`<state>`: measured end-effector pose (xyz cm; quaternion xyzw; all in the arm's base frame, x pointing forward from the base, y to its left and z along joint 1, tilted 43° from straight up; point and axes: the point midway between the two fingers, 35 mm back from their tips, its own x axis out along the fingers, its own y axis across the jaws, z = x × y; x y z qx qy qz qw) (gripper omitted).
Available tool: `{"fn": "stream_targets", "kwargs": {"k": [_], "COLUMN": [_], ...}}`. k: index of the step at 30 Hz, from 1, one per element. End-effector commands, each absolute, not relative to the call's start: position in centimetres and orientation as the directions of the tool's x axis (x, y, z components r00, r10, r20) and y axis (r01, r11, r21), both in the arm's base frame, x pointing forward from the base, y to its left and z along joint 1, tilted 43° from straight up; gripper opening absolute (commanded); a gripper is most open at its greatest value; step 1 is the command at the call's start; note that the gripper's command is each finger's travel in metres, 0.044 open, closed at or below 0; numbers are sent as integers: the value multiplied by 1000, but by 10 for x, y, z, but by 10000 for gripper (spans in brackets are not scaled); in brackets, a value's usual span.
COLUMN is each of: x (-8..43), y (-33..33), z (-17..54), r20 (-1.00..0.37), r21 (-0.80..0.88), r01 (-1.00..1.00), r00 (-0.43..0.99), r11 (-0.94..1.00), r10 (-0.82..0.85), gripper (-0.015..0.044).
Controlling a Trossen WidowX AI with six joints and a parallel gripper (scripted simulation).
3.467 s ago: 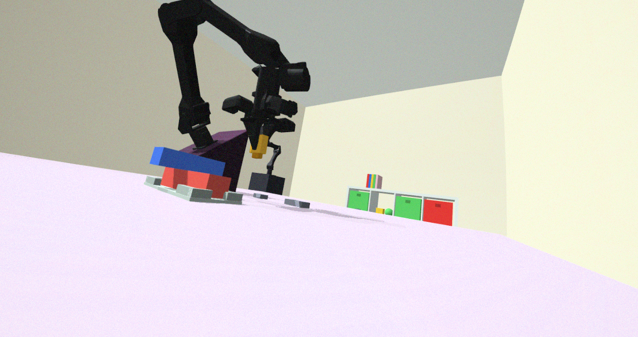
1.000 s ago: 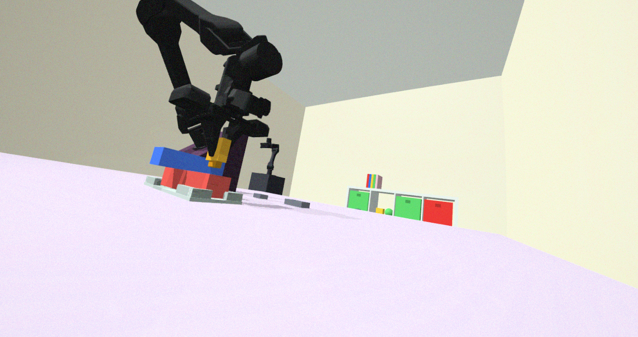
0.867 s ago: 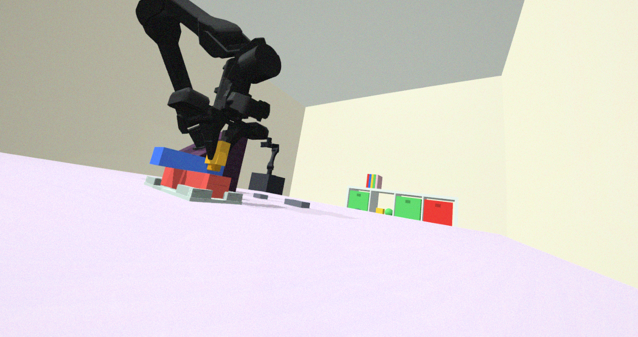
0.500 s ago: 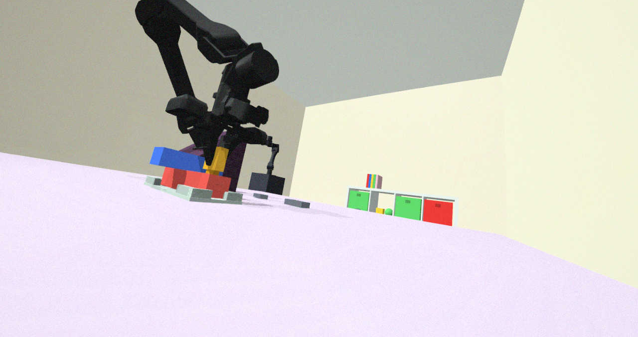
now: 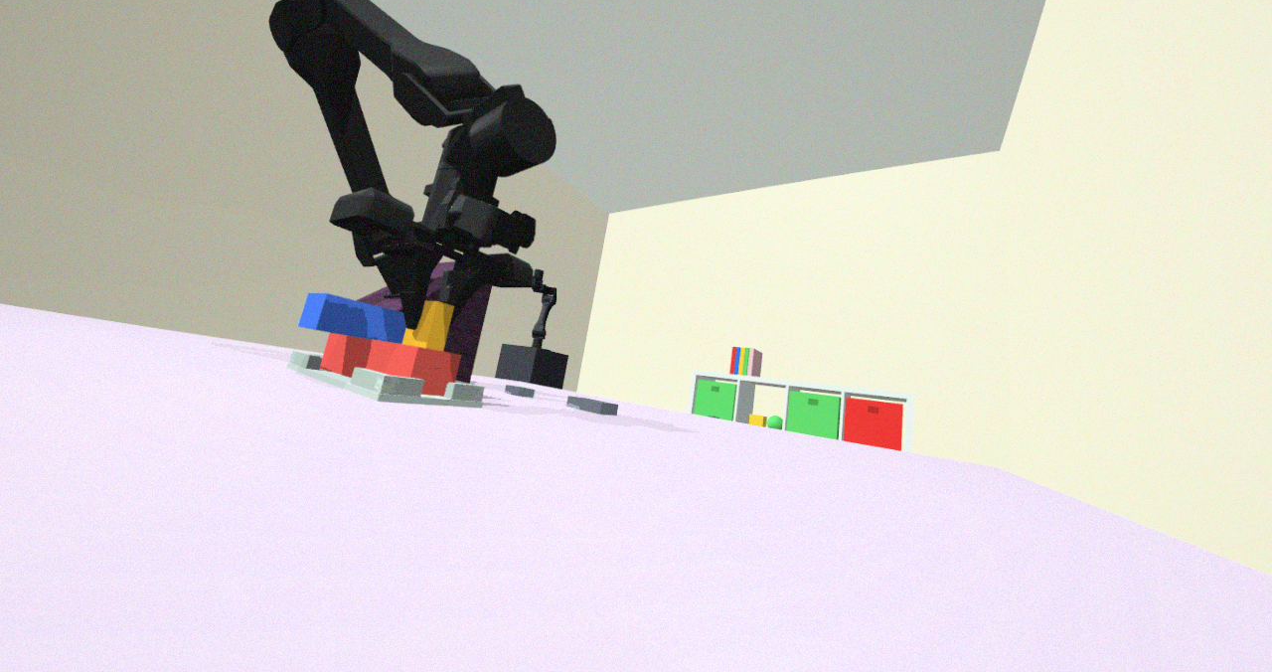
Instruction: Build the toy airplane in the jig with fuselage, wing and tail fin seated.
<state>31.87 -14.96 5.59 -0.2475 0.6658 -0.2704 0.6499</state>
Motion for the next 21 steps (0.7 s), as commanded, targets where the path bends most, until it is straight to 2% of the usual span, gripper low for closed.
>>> {"fn": "stream_targets", "kwargs": {"k": [1,3,10,16,21], "x": [319,319,319,322,324], "y": [-150,-150,-148,-89,-85], "z": [56,56,58,120,120], "r20": [-731,-731,-732,-734,-734], "r21": [-682,-682,-682,-679,-679], "r01": [22,22,22,18,18], "r00": [-33,-33,-32,-31,-31], "r11": [731,731,731,734,734], "r10": [-681,-681,-681,-679,-679], "gripper": [210,260,260,260,260]}}
